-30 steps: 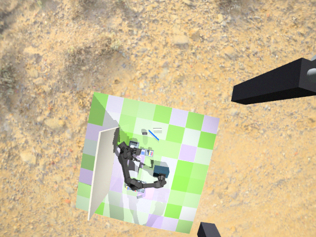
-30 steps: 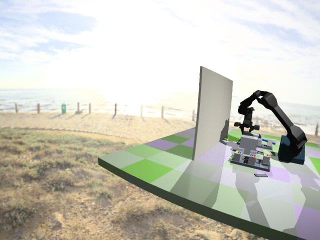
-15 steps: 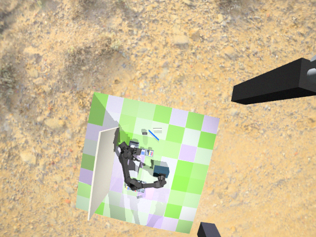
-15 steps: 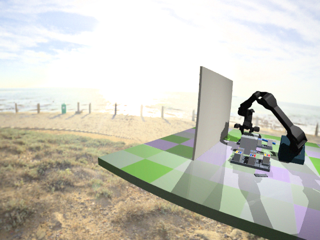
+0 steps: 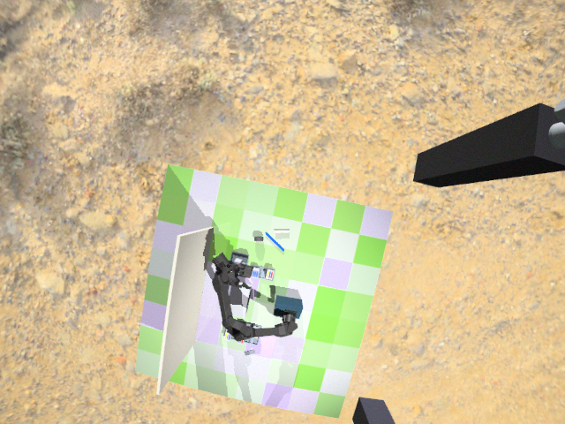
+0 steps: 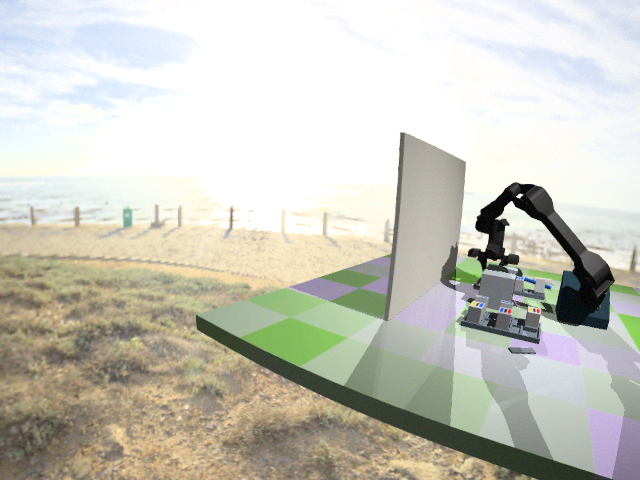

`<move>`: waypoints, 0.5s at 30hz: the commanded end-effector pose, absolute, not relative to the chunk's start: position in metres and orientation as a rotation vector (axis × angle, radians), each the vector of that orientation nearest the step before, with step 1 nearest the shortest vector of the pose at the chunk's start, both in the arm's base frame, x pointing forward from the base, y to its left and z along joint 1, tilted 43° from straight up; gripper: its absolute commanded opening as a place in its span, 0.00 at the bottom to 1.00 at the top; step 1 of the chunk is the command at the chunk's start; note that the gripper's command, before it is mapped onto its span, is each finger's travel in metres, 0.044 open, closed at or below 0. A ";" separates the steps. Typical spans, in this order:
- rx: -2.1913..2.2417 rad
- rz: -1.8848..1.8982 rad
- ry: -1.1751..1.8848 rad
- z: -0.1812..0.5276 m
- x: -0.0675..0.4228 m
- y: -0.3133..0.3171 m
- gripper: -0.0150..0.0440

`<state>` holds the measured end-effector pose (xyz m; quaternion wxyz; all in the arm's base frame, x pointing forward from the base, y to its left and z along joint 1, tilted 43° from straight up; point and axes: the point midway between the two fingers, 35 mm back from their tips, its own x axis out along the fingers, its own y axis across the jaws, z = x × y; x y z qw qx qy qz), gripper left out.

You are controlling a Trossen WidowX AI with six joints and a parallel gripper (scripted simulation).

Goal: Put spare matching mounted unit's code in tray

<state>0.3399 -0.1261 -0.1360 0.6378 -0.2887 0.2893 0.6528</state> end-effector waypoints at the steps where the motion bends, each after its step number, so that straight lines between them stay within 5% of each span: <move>1: -0.660 1.489 0.660 -0.136 0.340 -0.127 0.79; 6: -0.660 1.489 0.660 -0.136 0.340 -0.127 1.00; 15: -0.653 1.486 0.666 -0.058 0.341 -0.197 1.00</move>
